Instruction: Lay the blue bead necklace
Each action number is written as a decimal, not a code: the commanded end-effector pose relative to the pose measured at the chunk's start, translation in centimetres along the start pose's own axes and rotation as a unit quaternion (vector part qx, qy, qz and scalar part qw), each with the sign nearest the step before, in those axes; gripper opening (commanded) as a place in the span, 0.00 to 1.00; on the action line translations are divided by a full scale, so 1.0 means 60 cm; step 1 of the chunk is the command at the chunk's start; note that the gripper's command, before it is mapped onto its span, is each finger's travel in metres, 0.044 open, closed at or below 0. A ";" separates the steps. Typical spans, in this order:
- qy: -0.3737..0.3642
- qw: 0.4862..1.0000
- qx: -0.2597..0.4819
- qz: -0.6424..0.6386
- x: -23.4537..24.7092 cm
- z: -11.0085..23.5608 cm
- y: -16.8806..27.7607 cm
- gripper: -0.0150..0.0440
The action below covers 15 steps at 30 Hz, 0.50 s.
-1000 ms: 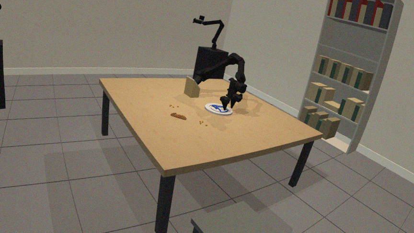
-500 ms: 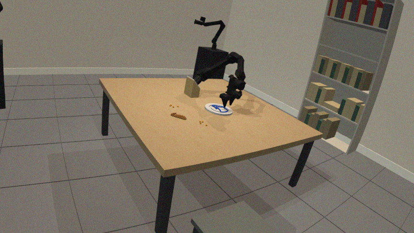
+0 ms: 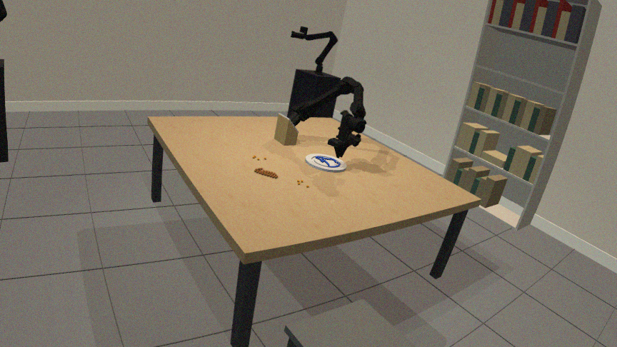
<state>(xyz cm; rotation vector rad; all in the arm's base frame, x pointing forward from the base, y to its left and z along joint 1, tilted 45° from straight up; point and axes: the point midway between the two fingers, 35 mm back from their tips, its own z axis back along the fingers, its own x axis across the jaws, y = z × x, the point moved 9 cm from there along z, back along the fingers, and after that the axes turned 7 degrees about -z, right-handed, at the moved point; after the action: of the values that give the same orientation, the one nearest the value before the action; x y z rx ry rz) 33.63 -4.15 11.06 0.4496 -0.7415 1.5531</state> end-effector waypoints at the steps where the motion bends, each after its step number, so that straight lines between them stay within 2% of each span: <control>1: -0.001 1.000 0.002 -0.002 0.000 -0.010 0.001 0.46; 15: -0.001 1.000 0.004 -0.002 0.001 -0.047 0.004 0.46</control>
<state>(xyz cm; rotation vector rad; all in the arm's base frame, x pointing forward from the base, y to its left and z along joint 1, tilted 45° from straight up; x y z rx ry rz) 33.90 -2.62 9.51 0.4505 -0.7401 1.5559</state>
